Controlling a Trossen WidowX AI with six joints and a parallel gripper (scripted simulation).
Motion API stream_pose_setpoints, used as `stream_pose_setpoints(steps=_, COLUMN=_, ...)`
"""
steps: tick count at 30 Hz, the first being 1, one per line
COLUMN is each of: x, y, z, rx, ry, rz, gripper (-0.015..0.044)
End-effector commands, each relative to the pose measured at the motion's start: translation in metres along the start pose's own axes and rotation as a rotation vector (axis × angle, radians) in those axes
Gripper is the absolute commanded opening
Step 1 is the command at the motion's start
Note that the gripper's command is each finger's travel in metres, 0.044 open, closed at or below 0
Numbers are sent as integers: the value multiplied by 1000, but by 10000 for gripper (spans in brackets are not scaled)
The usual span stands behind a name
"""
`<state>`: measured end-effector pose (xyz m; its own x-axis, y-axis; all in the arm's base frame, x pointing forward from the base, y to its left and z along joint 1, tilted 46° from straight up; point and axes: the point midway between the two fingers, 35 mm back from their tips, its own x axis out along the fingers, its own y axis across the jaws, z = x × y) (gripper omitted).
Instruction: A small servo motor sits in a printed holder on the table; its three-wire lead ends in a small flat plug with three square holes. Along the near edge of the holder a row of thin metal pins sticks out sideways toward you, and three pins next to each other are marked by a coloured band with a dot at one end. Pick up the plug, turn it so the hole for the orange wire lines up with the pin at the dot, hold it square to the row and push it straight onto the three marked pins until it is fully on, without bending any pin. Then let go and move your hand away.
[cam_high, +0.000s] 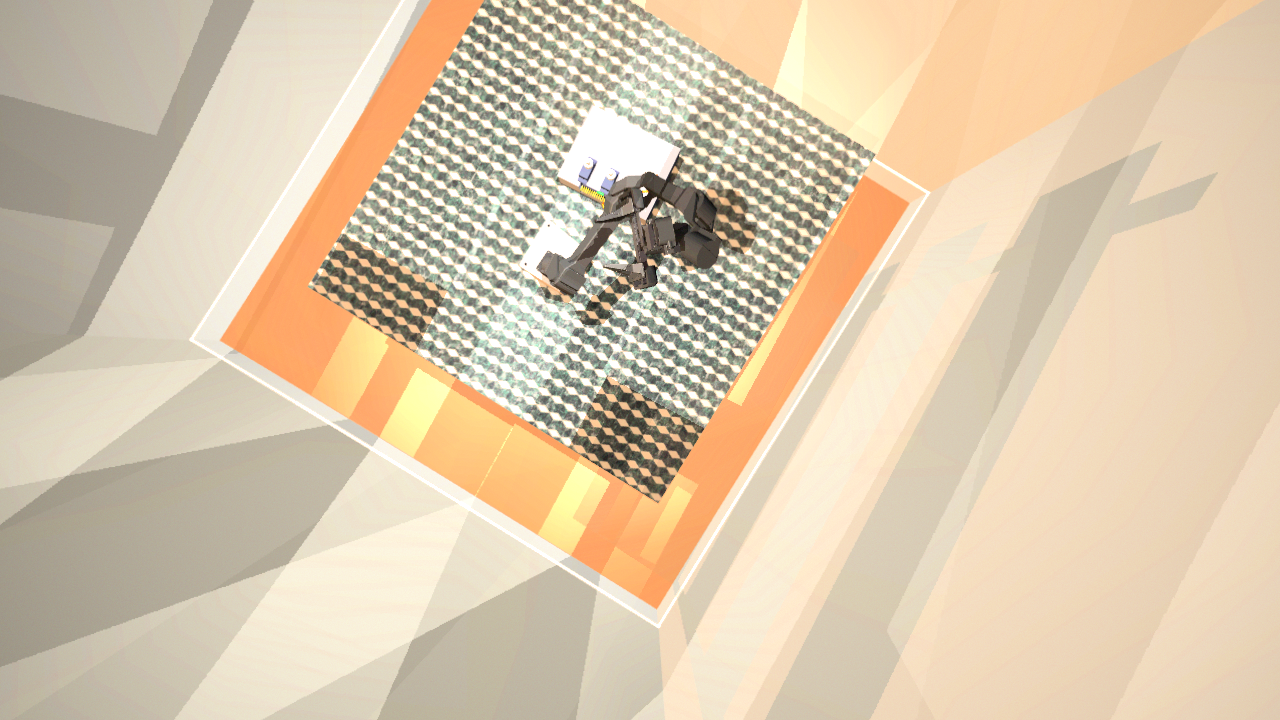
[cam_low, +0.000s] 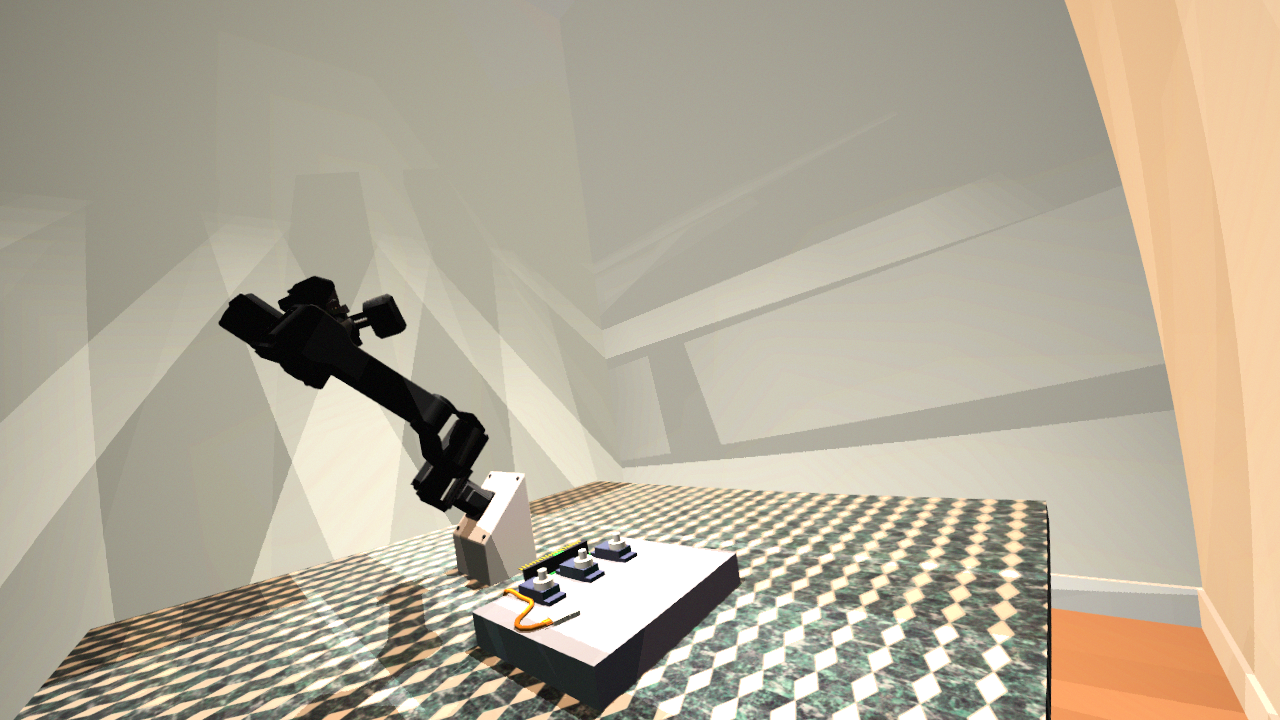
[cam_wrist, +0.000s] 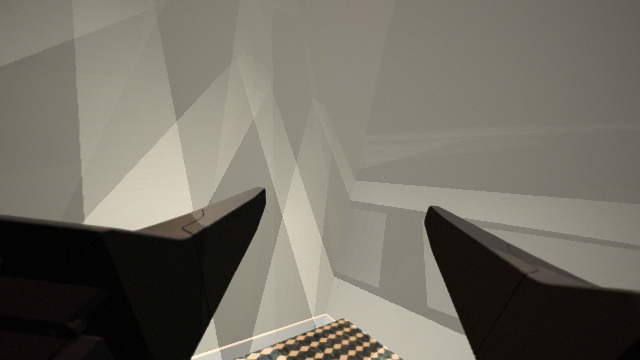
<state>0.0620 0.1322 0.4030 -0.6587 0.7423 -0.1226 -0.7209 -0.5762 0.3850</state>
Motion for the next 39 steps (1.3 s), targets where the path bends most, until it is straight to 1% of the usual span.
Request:
stream_pose_setpoints(steps=1, x=0, y=0, z=0, rx=-1, ry=1, rz=1, gripper=374)
stream_pose_setpoints(steps=11, x=6, y=8, z=-1, rx=-9, ry=18, rz=41, gripper=115)
stream_pose_setpoints(steps=24, x=22, y=32, z=-5, rx=-30, ry=70, rz=161, gripper=115)
stream_pose_setpoints(steps=39, x=43, y=89, z=-18, rx=-76, ry=181, rz=439, gripper=115)
